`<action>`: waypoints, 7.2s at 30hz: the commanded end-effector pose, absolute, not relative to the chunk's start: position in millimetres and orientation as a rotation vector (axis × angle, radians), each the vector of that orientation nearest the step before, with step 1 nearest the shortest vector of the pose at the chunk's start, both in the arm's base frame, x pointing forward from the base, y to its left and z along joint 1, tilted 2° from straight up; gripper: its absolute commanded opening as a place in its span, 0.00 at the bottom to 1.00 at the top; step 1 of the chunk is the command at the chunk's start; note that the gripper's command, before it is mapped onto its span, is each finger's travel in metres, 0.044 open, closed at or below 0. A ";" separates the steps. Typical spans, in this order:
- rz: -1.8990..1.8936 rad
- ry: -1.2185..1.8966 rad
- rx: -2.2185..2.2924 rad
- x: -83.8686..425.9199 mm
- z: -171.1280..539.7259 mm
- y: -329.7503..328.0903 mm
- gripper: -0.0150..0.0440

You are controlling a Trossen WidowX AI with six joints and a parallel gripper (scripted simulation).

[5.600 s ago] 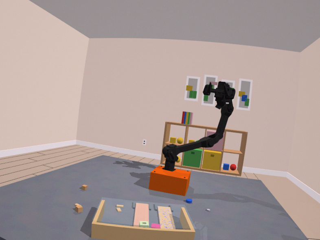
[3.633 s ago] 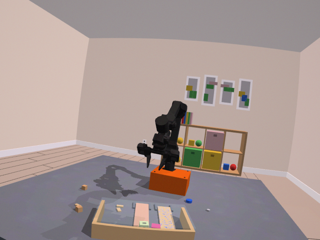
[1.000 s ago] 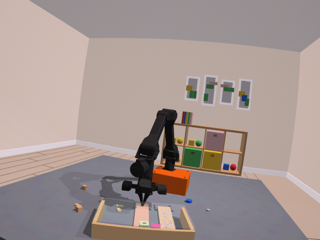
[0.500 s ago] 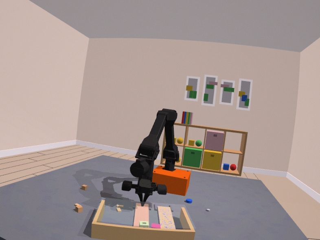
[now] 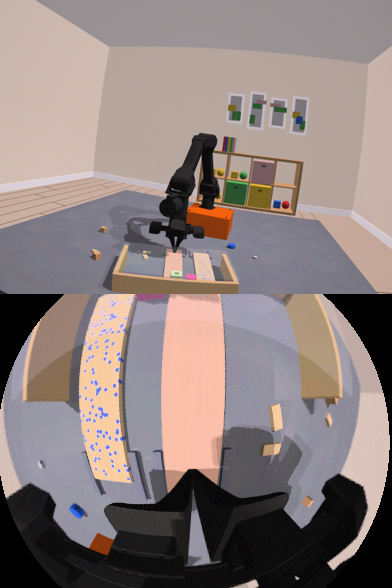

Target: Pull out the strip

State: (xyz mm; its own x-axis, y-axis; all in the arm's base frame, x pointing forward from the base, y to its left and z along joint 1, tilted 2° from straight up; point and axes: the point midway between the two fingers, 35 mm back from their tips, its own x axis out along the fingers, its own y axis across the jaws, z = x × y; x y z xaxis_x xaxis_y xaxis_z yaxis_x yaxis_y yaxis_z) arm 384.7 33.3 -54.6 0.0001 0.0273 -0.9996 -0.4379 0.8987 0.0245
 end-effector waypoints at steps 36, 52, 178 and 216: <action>0.375 1.536 -0.340 351.9 -59.2 16.1 0.25; 0.375 1.538 -0.340 330.2 -60.7 4.7 0.25; 0.373 1.545 -0.343 236.9 -17.0 -50.7 0.25; 0.465 1.516 -0.431 361.7 0.2 16.6 1.00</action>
State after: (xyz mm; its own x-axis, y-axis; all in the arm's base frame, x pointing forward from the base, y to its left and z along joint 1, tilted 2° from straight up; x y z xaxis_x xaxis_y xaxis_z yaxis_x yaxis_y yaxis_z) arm 352.4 10.0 -0.6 0.0031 0.0186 -0.9998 -0.5427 0.8398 0.0140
